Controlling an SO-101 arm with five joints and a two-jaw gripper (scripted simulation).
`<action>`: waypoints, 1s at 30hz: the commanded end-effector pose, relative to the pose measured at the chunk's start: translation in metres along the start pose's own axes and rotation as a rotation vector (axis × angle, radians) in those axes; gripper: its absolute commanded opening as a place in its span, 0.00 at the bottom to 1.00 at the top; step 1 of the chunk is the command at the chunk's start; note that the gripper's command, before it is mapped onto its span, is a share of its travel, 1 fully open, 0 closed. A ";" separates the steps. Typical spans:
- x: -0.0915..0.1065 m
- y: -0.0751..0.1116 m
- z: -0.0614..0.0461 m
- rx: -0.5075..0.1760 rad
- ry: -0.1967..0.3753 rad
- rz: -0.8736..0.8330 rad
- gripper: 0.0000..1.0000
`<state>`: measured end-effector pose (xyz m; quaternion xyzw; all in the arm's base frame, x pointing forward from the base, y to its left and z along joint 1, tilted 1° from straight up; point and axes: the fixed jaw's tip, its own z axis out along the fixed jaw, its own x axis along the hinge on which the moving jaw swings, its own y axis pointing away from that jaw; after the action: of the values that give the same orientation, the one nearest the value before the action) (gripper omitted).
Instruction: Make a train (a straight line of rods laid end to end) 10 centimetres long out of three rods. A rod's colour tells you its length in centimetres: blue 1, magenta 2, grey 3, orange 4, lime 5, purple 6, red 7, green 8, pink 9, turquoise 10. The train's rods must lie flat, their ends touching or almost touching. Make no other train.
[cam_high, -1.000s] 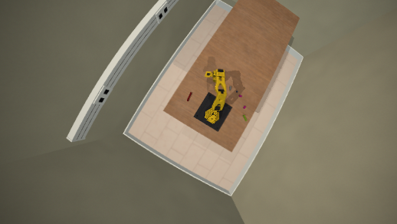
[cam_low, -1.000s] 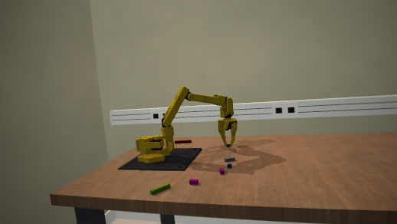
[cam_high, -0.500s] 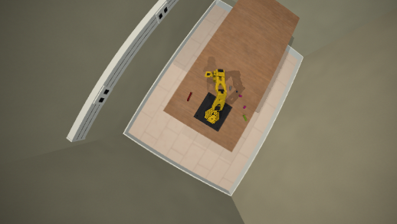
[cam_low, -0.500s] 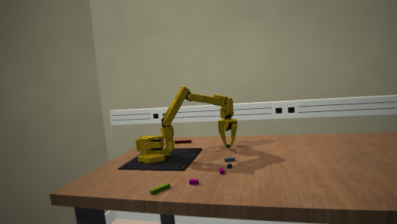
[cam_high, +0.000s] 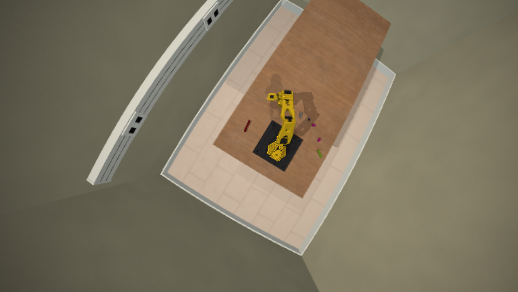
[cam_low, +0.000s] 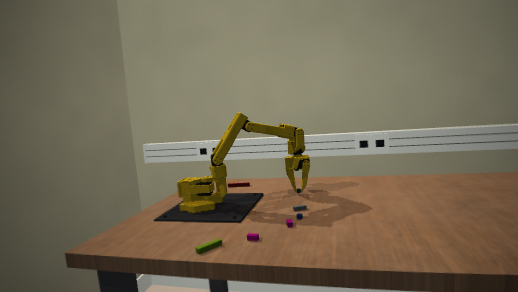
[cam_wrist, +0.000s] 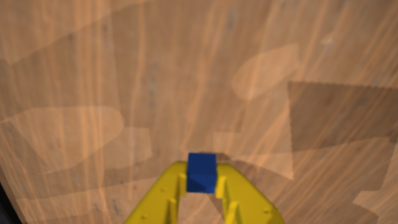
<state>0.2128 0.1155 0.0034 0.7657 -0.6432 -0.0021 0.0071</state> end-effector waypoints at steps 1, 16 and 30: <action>-0.001 0.003 0.006 -0.014 0.004 0.003 0.00; -0.001 0.003 0.006 -0.014 0.004 0.003 0.00; -0.001 0.003 0.006 -0.014 0.004 0.003 0.06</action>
<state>0.2138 0.1161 0.0034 0.7657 -0.6432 -0.0007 0.0036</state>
